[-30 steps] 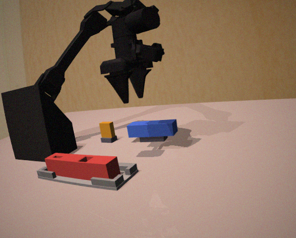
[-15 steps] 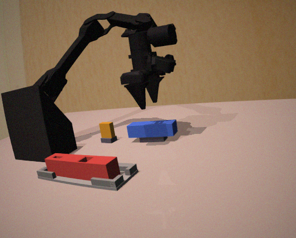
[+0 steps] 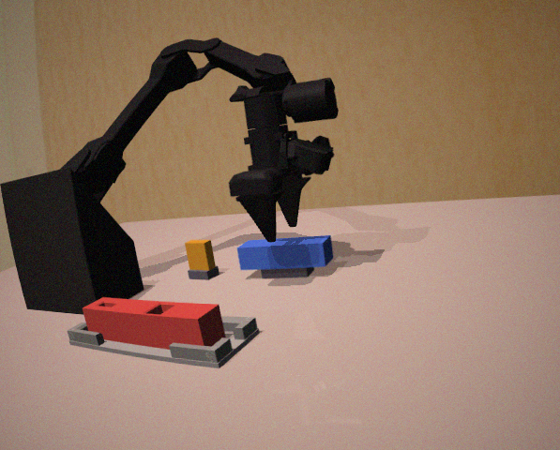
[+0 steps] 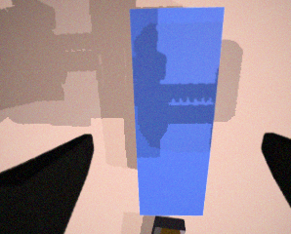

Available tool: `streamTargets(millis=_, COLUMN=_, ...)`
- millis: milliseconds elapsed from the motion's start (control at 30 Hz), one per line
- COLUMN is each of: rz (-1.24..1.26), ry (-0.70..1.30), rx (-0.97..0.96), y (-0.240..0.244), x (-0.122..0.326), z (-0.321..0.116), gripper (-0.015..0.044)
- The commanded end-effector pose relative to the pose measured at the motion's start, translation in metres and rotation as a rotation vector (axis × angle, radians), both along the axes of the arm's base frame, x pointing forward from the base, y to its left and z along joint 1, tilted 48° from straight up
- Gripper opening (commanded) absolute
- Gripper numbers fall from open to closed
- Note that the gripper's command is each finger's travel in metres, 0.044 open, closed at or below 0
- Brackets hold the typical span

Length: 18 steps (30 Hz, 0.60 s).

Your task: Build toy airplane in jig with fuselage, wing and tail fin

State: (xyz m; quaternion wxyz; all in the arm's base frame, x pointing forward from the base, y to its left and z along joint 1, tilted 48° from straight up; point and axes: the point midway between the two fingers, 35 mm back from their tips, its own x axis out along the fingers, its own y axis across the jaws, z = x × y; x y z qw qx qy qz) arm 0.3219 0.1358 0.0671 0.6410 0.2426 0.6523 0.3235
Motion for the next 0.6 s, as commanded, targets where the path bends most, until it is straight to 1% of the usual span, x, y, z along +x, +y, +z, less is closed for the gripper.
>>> streamTargets(millis=0, rz=-0.003, ry=0.006, rx=0.006, y=0.005, x=-0.001, z=-0.004, gripper=0.0440)
streamTargets(millis=567, rz=-0.003, ry=0.006, rx=0.008, y=0.025, x=-0.003, z=-0.022, gripper=0.0440)
